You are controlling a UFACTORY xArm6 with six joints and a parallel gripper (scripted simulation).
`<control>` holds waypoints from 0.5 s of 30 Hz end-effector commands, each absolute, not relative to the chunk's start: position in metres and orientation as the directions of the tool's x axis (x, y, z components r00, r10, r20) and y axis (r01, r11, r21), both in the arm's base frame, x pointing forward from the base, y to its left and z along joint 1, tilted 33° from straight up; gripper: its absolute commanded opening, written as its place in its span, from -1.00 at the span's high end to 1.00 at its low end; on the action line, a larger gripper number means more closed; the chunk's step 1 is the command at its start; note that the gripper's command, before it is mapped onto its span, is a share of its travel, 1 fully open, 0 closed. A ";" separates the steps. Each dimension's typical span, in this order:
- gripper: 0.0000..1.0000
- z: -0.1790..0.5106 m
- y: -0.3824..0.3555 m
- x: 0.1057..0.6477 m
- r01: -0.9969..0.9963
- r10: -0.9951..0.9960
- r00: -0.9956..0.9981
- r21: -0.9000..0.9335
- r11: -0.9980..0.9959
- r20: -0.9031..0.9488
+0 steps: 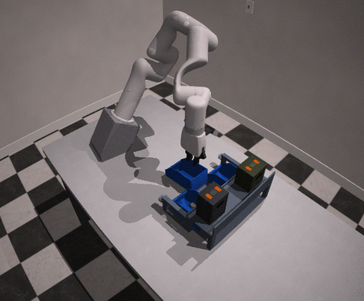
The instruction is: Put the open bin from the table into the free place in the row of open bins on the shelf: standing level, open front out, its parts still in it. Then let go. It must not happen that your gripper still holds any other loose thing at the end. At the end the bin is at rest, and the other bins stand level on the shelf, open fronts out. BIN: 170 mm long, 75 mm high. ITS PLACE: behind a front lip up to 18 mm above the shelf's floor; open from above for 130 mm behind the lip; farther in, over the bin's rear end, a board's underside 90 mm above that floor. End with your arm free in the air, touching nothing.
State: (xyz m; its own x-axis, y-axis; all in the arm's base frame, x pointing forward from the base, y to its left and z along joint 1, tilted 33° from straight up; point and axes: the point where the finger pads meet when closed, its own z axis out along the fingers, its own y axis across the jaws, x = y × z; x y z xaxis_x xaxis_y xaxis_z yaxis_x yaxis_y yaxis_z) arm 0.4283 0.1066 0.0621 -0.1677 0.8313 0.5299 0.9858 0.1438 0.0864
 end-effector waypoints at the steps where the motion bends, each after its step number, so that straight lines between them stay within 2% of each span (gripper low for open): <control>1: 0.35 0.064 0.106 0.428 0.985 0.832 -0.170 0.095 0.141 0.529; 5: 0.35 0.064 0.106 0.428 0.985 0.832 -0.170 0.095 0.141 0.529; 10: 0.35 0.050 0.105 0.381 0.985 0.832 -0.170 0.095 0.141 0.529; 15: 0.35 0.050 0.105 0.381 0.985 0.832 -0.170 0.095 0.141 0.529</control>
State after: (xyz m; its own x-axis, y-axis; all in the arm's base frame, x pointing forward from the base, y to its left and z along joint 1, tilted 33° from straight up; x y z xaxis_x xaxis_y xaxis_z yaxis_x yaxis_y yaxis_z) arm 0.3834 0.1058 0.0482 -0.1662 0.8314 0.5302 0.9861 0.1446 0.0824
